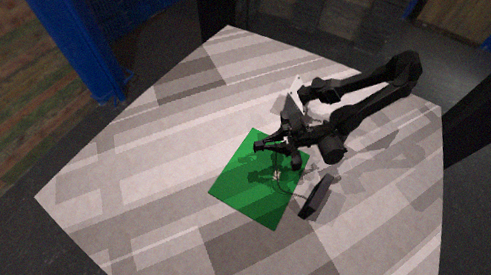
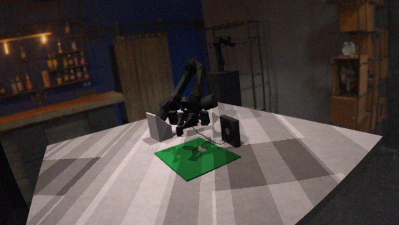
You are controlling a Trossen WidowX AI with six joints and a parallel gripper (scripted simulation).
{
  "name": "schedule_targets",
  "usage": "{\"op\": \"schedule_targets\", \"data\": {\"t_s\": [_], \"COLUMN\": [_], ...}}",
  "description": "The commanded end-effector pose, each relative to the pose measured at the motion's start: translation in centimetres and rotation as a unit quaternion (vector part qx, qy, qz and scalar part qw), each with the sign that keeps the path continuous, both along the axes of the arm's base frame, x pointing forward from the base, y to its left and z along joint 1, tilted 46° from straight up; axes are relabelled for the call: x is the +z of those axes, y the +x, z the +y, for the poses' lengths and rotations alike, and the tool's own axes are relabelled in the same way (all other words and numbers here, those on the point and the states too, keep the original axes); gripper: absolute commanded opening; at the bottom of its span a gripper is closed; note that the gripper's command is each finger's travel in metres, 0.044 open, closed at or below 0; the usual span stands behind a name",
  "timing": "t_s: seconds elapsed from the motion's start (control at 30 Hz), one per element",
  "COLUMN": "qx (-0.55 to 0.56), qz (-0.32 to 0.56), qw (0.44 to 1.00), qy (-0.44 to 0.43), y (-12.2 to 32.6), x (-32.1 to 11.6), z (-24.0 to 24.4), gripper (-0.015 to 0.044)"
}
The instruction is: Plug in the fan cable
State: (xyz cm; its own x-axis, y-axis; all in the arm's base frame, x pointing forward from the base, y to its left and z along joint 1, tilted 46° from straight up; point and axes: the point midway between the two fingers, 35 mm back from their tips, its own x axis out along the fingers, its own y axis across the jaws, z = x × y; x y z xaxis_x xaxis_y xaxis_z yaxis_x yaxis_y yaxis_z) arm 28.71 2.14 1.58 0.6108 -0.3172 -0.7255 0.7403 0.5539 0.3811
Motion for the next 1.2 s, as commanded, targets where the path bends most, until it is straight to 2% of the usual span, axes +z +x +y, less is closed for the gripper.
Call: {"op": "schedule_targets", "data": {"t_s": [0.0, 1.17], "qx": [-0.003, -0.003], "qz": [0.000, 0.001], "qw": [1.000, 1.000], "qy": [-0.002, -0.001], "y": [-0.1, -1.3], "x": [-0.2, -1.9], "z": [0.2, 2.5], "gripper": [0.0000, 0.0000]}}
